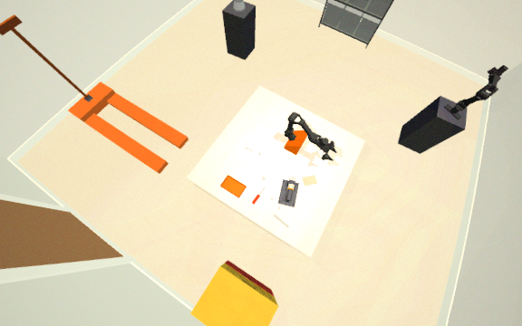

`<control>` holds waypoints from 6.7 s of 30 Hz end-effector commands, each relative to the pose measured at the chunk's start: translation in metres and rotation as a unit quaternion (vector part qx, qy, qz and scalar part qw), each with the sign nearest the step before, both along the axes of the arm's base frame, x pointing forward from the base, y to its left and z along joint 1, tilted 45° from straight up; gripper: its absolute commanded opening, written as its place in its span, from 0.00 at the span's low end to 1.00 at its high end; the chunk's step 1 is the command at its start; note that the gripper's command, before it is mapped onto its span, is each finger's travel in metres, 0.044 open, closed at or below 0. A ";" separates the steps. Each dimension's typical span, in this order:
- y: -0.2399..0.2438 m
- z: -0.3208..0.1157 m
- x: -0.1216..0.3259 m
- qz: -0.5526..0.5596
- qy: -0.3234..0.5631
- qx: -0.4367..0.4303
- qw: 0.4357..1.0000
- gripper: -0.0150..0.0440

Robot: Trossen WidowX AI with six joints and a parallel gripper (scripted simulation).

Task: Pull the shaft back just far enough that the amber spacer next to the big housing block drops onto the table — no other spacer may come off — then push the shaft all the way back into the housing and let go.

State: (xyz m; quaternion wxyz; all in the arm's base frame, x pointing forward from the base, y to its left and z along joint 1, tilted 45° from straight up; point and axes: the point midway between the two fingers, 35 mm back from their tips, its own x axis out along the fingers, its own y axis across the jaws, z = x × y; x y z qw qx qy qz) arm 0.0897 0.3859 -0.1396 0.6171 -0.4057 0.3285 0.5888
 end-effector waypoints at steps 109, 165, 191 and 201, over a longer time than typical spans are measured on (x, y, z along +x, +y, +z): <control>-0.280 0.026 0.248 -0.563 -0.265 -0.162 0.766 1.00; -0.291 0.012 0.264 -0.563 -0.266 -0.162 0.765 1.00; -0.295 0.005 0.270 -0.563 -0.266 -0.162 0.765 1.00; -0.293 0.005 0.272 -0.563 -0.266 -0.162 0.765 1.00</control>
